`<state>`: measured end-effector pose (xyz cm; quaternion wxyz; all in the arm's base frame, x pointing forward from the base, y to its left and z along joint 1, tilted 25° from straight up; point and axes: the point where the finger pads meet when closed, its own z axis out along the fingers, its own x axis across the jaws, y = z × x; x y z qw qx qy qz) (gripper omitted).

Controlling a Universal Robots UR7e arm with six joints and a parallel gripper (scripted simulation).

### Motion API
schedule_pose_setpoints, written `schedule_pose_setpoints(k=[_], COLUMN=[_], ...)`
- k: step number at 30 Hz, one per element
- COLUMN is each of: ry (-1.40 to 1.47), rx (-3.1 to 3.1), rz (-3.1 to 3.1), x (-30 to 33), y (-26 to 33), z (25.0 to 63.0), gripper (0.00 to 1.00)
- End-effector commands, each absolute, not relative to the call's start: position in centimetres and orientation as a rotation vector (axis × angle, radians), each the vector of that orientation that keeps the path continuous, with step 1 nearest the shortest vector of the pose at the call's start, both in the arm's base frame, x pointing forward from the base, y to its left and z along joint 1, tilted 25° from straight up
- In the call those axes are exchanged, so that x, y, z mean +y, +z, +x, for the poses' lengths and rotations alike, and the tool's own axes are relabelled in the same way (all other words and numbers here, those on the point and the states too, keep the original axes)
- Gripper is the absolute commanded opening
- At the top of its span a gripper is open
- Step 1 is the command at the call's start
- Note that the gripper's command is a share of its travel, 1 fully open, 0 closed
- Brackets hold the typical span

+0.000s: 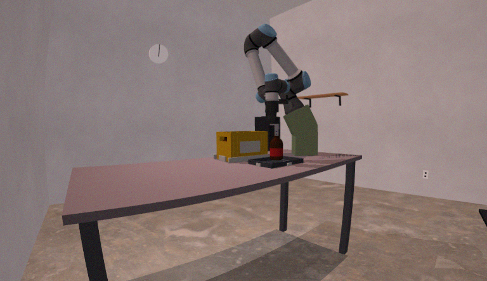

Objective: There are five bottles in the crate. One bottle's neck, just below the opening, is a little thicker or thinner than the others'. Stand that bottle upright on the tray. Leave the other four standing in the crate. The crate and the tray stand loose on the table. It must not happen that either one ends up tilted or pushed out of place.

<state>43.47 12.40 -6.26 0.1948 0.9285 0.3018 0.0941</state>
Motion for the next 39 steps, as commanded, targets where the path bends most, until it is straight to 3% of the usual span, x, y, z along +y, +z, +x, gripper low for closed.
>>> schedule_pose_setpoints(k=[1,39], ry=[0.269,0.269], rx=[0.842,0.842], rz=[2.603,2.603], x=[12.3,11.8], y=[-6.4,-7.6], z=[43.8,44.3], gripper=[0.00,0.00])
